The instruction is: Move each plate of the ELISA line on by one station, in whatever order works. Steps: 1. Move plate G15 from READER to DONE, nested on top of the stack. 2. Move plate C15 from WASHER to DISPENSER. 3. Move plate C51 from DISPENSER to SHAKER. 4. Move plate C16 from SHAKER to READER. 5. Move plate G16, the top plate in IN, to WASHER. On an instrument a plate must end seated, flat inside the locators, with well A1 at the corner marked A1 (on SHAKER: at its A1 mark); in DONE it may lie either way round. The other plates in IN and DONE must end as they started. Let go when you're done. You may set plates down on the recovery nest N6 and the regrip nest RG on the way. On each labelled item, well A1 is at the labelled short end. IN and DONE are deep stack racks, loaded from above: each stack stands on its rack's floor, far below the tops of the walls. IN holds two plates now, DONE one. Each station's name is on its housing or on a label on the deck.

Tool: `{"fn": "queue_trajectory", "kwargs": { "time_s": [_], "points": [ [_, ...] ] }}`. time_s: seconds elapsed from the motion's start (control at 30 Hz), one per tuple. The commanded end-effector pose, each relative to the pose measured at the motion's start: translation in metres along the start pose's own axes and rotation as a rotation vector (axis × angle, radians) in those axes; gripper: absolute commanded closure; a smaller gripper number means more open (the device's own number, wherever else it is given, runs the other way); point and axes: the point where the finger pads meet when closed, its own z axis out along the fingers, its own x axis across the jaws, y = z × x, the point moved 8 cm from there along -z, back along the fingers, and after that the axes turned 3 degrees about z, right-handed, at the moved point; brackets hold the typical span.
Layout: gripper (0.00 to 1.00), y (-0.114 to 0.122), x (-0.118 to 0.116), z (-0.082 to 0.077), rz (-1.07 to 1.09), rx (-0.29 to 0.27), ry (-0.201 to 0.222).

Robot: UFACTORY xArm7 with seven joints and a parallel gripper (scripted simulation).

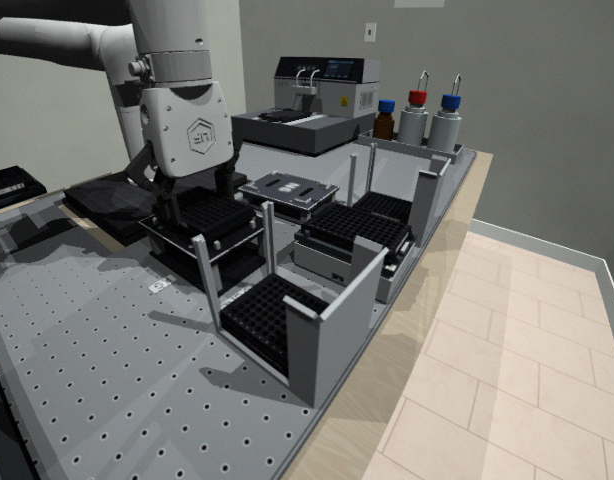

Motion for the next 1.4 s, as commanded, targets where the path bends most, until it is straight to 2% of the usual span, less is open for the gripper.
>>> {"fn": "queue_trajectory", "kwargs": {
  "time_s": [0.0, 1.37],
  "points": [
    [1.0, 0.001, 0.0, -0.001, 0.0, -0.003, -0.001],
    [1.0, 0.001, 0.0, 0.01, 0.0, -0.003, -0.001]
  ]
}}
